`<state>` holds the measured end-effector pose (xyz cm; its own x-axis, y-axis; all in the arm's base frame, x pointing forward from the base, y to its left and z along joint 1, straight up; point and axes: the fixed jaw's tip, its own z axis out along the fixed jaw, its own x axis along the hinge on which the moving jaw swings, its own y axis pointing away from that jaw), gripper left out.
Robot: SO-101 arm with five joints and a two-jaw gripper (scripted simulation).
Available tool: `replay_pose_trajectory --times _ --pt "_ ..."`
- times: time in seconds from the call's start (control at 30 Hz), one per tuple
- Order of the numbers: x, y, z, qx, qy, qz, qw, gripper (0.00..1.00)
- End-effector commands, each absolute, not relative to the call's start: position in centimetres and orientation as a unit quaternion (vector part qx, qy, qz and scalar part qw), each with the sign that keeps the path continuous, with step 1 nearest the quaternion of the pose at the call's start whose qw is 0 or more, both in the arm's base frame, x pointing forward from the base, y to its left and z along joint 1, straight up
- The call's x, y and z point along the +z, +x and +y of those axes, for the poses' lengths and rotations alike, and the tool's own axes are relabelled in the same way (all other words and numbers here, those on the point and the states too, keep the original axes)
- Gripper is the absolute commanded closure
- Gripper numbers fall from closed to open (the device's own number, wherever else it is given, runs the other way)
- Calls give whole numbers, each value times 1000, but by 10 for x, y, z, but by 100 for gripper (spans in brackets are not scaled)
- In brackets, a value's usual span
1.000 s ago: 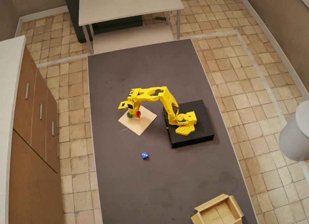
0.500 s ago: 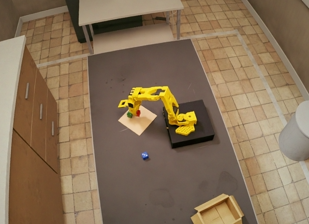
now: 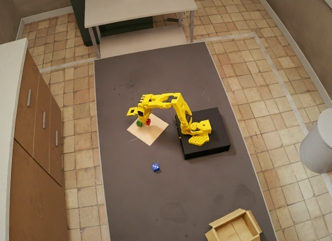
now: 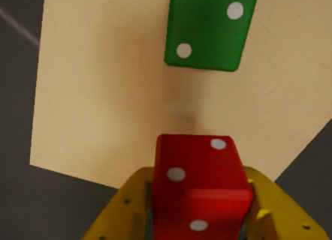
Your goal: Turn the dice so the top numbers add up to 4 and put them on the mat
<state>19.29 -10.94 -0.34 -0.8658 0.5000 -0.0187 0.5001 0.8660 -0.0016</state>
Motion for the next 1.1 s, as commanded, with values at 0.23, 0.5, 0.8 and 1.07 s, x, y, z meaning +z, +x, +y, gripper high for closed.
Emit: replay_pose_trajectory --times 0.23,0.5,0.8,1.07 --pt "-5 191 -110 -3 264 964 8 100" --pt "-10 191 -110 -3 264 964 8 100" --pt "-11 191 -110 -3 264 964 8 100" --pt "-16 191 -110 -3 264 964 8 100"
